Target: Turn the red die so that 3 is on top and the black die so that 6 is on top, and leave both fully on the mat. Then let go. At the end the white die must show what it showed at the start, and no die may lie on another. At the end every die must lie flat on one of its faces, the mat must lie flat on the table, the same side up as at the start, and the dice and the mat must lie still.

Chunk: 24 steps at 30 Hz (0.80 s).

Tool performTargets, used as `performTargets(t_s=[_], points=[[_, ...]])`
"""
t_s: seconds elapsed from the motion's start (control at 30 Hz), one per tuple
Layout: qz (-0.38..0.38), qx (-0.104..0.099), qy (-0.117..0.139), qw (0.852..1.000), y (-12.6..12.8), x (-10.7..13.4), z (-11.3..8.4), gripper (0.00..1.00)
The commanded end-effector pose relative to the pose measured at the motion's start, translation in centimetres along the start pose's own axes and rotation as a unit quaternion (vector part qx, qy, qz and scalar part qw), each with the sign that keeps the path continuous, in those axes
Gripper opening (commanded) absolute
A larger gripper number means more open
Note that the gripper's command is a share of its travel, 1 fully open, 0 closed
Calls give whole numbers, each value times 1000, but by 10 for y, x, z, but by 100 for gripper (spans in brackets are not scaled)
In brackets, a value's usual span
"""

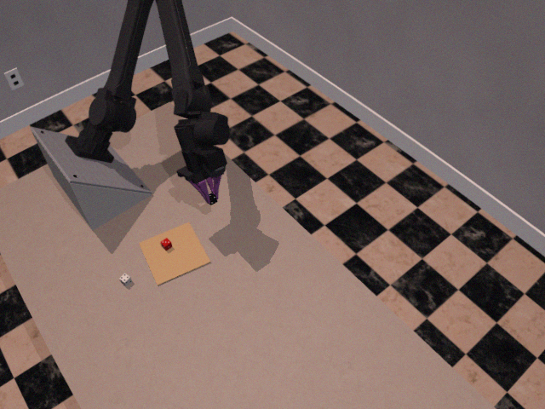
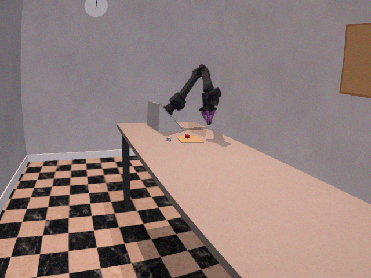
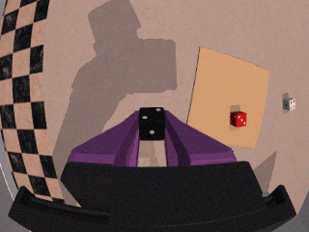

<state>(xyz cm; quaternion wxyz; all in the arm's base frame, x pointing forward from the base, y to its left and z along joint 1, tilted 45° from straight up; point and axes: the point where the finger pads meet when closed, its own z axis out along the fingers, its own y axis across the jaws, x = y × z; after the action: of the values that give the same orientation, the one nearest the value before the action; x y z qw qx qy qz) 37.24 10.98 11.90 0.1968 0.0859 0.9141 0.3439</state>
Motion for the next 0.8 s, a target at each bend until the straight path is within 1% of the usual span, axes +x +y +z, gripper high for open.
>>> performTargets(t_s=[0.0,0.1,0.17,0.2,0.23,0.3,0.33,0.37,0.43,0.47,0.53,0.63,0.67,0.73,0.77], points=[[35,-7,-91,995,9,-7,0,15],[35,-7,-92,995,9,-7,0,15],[37,-6,-158,987,9,-7,-1,15],[38,-7,-184,982,9,-6,-2,15],[38,-7,-188,981,9,-6,-2,15],[39,-6,-241,970,9,-6,-2,15],[41,-3,-260,965,7,-5,-1,15],[43,3,-271,962,3,-3,4,15],[44,4,-296,954,3,-2,3,15],[44,4,-304,952,3,-2,3,15],[44,4,-312,949,3,-2,3,15],[44,4,-314,949,3,-2,3,15],[51,6,-326,944,1,-13,-4,15],[50,6,-326,944,1,-13,-4,15],[46,2,-320,946,5,-9,0,15]])
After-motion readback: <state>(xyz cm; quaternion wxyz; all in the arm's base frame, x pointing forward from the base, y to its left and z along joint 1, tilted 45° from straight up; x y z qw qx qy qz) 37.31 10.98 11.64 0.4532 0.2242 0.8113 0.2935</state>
